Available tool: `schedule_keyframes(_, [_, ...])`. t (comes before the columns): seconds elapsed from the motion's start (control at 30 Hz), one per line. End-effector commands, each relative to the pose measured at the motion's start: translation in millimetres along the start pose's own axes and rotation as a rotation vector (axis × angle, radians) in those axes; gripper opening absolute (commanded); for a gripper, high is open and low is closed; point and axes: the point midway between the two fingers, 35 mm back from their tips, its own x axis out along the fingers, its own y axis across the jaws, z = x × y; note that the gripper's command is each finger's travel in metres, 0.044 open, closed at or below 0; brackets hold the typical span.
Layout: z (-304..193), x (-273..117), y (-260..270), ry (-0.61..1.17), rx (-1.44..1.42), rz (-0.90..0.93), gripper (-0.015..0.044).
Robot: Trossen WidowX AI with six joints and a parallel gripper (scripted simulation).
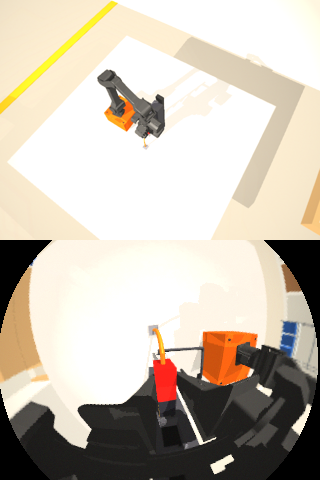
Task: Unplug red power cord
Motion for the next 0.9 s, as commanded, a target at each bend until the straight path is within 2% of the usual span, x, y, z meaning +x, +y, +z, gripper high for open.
schedule_keyframes(0.0, [13.7, -1.6, 1.2, -0.025, 0.004, 0.002, 0.0])
schedule_keyframes(0.87, [55.2, -6.1, -1.2, -0.032, 0.007, 0.002, 0.0])
